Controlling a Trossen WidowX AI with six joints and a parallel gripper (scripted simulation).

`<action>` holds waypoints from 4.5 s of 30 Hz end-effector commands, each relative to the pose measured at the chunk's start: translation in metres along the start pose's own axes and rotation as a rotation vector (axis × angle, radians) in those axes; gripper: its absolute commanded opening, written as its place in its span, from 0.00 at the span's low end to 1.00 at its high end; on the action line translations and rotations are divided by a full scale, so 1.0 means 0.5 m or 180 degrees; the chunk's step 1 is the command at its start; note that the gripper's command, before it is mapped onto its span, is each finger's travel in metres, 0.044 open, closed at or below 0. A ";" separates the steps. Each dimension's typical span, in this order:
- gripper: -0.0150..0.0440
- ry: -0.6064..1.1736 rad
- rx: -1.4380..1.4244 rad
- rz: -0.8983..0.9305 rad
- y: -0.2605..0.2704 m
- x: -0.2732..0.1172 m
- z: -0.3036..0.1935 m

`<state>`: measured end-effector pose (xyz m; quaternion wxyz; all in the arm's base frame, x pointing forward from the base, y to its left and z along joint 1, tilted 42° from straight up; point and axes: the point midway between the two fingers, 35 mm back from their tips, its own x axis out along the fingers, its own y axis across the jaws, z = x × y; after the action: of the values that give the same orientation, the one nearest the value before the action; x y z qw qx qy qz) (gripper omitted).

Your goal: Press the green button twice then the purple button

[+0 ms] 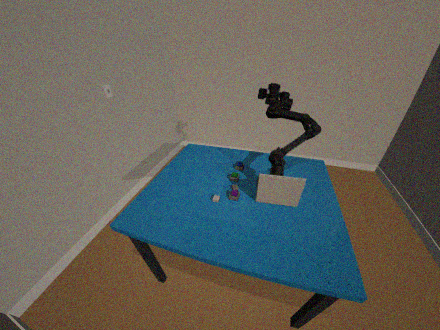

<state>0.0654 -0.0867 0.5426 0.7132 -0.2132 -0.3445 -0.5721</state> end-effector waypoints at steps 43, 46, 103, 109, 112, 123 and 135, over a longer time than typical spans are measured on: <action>0.93 0.3745 -0.2521 0.4264 0.452 -0.712 -0.507; 0.93 0.4070 -0.3015 0.4103 0.394 -0.736 -0.534; 0.29 0.4399 -0.3784 0.3717 0.290 -0.759 -0.727; 0.29 0.4396 -0.3786 0.3715 0.287 -0.760 -0.741; 0.29 0.4396 -0.3786 0.3715 0.287 -0.760 -0.741; 0.29 0.4396 -0.3786 0.3715 0.287 -0.760 -0.741; 0.29 0.4396 -0.3786 0.3715 0.287 -0.760 -0.741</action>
<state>0.2563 -0.0534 0.0293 0.7024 -0.2842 0.6156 -0.2166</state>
